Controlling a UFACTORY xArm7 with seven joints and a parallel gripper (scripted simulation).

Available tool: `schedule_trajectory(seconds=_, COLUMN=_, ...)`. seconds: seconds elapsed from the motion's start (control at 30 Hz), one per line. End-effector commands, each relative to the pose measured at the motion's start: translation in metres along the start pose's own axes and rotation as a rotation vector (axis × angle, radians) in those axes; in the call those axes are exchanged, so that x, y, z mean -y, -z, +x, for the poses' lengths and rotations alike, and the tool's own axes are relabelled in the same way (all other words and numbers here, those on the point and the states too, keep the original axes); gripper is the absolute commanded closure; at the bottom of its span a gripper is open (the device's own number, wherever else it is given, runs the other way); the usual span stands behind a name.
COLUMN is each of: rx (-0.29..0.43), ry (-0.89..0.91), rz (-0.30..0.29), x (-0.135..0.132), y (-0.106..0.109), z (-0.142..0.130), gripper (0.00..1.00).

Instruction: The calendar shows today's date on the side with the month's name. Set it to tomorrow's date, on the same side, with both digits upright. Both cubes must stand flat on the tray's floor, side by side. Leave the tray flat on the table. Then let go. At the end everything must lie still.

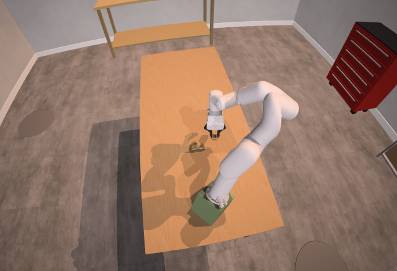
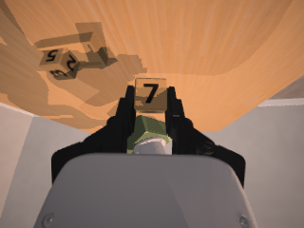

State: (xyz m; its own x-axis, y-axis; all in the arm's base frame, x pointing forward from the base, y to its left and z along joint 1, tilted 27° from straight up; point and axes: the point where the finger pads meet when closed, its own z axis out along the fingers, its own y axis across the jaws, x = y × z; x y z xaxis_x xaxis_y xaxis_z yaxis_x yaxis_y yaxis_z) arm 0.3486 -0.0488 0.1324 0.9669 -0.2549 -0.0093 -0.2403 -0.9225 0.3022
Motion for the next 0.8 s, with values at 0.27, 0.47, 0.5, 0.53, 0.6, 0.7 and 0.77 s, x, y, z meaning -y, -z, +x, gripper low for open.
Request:
schedule_trajectory(seconds=0.27, rx=0.237, ry=0.003, rz=0.004, x=0.0017, y=0.0013, z=0.0046, gripper=0.71)
schedule_trajectory(seconds=0.47, rx=0.237, ry=0.003, rz=0.004, x=0.0017, y=0.0012, z=0.0061, gripper=0.71)
schedule_trajectory(seconds=0.5, rx=0.237, ry=0.003, rz=0.004, x=0.0017, y=0.0012, z=0.0061, gripper=0.71)
schedule_trajectory(seconds=0.53, rx=0.237, ry=0.003, rz=0.004, x=0.0017, y=0.0012, z=0.0061, gripper=0.71)
schedule_trajectory(seconds=0.6, rx=0.237, ry=0.003, rz=0.004, x=0.0017, y=0.0012, z=0.0061, gripper=0.71)
schedule_trajectory(seconds=0.7, rx=0.237, ry=0.003, rz=0.004, x=0.0017, y=0.0012, z=0.0061, gripper=0.71)
schedule_trajectory(seconds=0.77, rx=0.237, ry=0.003, rz=0.004, x=0.0017, y=0.0011, z=0.0061, gripper=0.71)
